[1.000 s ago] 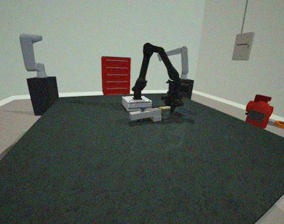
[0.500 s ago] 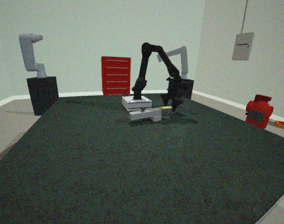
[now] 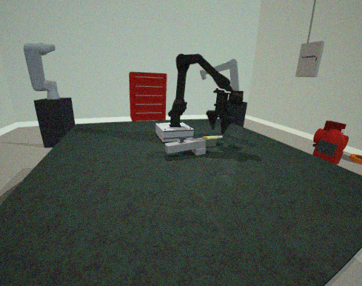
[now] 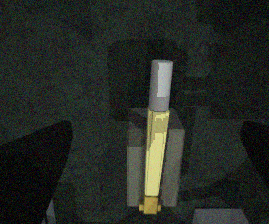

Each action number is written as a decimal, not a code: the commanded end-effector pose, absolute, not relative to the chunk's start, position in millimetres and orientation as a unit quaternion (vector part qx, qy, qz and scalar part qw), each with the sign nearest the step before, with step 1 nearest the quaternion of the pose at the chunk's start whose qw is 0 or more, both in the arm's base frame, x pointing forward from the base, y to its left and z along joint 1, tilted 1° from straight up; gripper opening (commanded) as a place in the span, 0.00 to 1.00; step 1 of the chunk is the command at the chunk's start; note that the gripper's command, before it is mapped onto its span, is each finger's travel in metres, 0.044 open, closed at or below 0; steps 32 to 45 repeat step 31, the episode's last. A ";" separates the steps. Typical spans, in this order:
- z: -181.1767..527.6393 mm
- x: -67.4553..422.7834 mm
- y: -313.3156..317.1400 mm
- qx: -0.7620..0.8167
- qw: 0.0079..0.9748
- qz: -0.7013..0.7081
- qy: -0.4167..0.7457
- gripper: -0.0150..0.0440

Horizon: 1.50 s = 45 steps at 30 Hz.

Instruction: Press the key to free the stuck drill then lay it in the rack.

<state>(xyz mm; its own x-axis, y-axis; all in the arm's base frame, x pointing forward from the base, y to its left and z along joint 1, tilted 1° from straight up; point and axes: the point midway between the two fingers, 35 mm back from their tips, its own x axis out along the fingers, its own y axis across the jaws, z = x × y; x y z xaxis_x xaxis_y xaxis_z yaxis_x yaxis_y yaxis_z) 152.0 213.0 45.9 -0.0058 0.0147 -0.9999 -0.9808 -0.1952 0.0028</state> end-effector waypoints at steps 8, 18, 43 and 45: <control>79.1 208.6 202.3 -0.437 0.628 0.450 0.461 1.00; 163.8 309.0 128.7 -0.093 0.895 0.180 0.397 1.00; 275.1 340.1 4.3 0.262 0.951 -0.048 0.160 1.00; 275.1 340.1 4.3 0.262 0.951 -0.048 0.160 1.00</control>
